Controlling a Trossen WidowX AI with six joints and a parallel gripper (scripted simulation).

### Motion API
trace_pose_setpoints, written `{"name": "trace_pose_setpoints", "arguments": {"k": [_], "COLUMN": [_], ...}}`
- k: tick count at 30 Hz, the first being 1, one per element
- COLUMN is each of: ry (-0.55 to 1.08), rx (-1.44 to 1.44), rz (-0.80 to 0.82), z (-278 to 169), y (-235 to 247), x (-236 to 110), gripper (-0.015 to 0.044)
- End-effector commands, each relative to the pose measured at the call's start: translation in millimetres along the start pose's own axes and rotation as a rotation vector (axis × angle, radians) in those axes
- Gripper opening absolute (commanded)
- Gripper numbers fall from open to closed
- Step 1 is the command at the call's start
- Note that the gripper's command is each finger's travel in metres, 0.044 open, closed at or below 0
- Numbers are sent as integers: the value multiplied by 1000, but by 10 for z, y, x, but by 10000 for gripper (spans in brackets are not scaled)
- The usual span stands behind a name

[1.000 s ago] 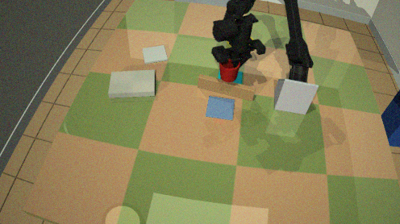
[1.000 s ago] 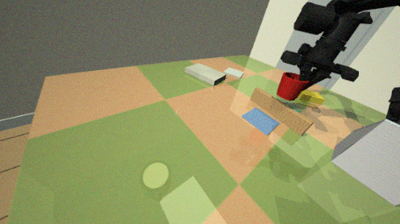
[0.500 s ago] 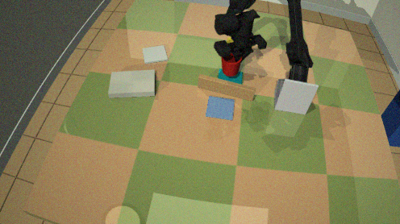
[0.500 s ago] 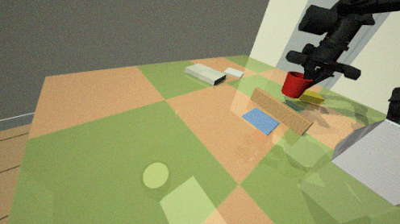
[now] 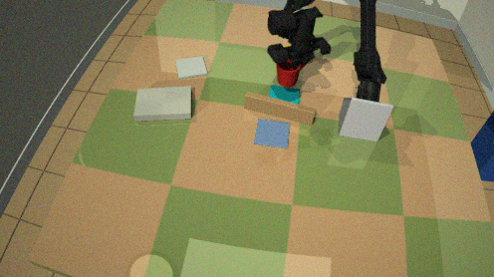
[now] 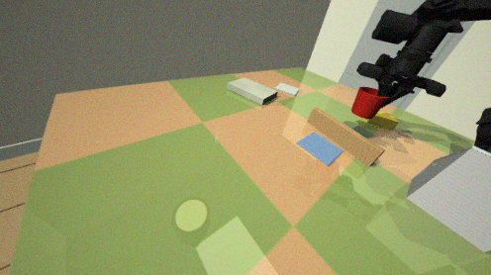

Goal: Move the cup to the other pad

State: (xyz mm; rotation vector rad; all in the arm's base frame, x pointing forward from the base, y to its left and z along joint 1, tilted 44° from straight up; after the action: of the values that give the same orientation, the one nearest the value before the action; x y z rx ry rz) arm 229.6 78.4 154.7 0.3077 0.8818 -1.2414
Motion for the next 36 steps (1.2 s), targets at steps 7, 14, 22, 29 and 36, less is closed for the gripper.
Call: {"name": "trace_pose_setpoints", "arguments": {"k": [7, 14, 22, 29, 36], "ry": [-5, -5, -4, -5, -5], "rx": [-4, -4, -3, -3, -3], "rz": [-1, 0, 0, 0, 0], "z": [126, 126, 128, 130, 132], "y": [-87, -83, -81, -79, -78], "x": [9, 90, 194, 288, 382], "gripper": [0, 0, 0, 0, 0]}}
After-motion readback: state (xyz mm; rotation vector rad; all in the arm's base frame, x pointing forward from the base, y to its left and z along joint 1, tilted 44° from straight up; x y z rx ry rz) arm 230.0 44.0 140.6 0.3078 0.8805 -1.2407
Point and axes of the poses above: the point midway between the two fingers, 35 mm back from their tips, its own x axis out along the fingers, its own y axis across the jaws, z = x × y, the point moved 10 cm from there along -x, back along the fingers, and after that the axes turned 9 degrees about x, right-handed, at the moved point
